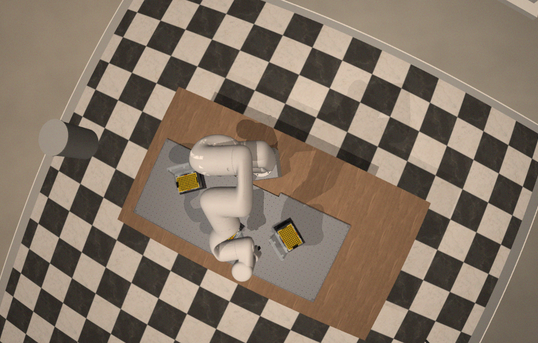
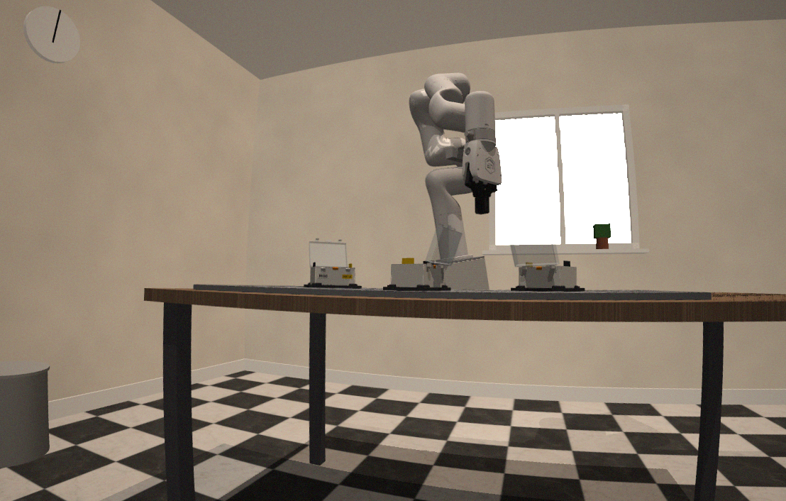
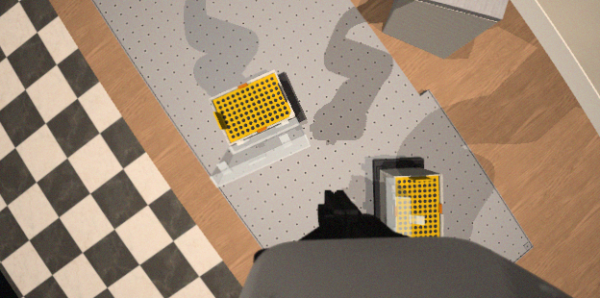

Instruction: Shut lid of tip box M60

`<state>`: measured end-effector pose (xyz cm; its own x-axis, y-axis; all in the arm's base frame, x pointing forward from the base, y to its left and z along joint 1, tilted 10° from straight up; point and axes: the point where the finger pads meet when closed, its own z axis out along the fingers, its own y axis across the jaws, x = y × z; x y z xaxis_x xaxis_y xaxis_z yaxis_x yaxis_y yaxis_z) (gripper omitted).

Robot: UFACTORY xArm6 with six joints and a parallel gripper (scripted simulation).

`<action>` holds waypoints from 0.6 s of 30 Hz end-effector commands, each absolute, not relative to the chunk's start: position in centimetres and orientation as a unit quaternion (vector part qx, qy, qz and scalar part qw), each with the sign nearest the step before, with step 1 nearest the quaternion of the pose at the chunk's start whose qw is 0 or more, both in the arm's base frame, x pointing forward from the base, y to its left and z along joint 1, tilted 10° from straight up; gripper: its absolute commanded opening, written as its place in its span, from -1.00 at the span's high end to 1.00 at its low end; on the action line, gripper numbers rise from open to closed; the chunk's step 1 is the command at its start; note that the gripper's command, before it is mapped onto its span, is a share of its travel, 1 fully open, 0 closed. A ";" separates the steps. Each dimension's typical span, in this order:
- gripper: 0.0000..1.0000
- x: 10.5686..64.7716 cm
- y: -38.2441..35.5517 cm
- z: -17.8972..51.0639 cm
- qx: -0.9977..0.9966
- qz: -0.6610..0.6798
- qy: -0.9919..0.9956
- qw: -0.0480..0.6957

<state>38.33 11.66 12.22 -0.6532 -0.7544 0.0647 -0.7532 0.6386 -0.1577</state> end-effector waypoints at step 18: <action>1.00 35.3 5.0 13.1 -0.242 -0.083 0.966 0.022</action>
<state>36.10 6.80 12.69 -0.8552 -0.5180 0.0162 -0.5134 0.8426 -0.1627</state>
